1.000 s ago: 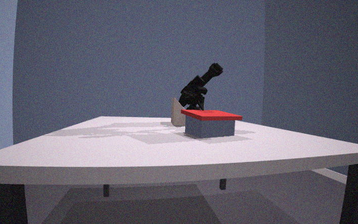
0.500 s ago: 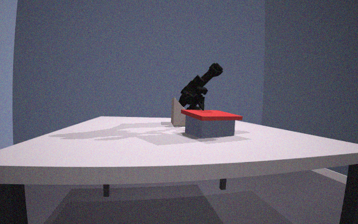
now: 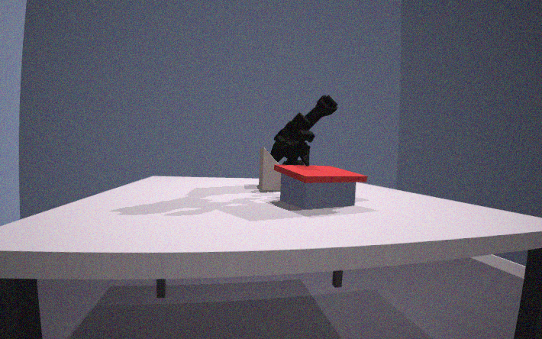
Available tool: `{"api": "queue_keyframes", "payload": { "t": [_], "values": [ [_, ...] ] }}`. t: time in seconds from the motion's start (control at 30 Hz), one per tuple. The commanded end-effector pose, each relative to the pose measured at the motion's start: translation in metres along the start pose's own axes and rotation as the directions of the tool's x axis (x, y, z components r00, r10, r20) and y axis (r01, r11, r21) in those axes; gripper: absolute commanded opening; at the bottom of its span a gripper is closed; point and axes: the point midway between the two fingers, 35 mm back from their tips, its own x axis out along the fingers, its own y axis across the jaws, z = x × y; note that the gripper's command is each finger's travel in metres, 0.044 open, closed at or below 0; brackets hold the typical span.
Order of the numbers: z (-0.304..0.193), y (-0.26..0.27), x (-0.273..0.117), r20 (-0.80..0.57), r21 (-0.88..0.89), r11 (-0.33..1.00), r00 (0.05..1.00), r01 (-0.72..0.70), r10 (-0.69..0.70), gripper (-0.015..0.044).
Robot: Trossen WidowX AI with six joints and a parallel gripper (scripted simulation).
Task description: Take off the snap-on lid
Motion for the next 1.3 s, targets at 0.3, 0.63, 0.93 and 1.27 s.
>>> {"api": "queue_keyframes", "payload": {
  "t": [0.3,0.63,0.93,1.27],
  "values": [
    [0.0,0.016,-0.009,-0.001,-0.002,1.0,1.0,-0.002,0.002,0.0],
    [0.0,0.028,-0.015,-0.001,-0.003,1.0,1.0,-0.002,0.002,0.0],
    [0.0,0.04,-0.019,-0.001,-0.003,1.0,1.0,-0.002,0.002,0.0],
    [0.0,0.055,-0.022,0.0,-0.004,1.0,1.0,-0.002,0.002,0.0]
  ]
}}
